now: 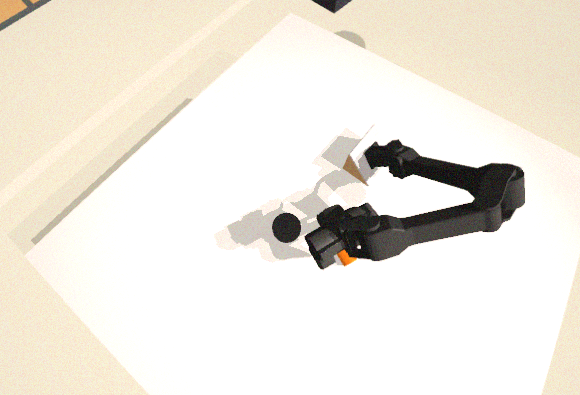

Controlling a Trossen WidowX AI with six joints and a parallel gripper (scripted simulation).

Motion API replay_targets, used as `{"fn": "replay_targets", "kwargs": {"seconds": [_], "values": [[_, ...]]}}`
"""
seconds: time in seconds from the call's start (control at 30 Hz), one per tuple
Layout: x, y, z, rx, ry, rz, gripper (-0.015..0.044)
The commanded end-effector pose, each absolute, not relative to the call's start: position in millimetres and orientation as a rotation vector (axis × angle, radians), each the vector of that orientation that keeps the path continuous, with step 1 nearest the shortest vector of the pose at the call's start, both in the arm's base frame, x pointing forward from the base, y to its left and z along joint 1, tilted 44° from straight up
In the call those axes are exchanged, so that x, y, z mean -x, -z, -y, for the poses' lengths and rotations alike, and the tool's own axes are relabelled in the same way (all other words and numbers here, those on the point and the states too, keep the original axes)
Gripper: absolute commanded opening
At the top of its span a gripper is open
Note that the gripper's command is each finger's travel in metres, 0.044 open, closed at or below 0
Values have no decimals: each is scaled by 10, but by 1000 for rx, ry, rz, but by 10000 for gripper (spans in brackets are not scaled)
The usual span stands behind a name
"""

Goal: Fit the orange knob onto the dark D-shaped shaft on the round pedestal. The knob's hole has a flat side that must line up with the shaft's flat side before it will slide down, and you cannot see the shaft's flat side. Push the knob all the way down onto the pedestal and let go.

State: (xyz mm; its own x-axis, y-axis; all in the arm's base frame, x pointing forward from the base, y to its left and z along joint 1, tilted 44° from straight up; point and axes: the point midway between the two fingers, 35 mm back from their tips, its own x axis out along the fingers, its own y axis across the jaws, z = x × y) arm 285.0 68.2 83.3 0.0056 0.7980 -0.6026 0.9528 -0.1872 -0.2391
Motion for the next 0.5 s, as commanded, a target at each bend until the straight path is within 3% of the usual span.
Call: {"fn": "replay_targets", "kwargs": {"seconds": [0.0, 0.47], "values": [[-2836, -783, -741, -2044, 952, -1838, 440], [-2819, -629, -894, -2045, 950, -1840, 440]]}}
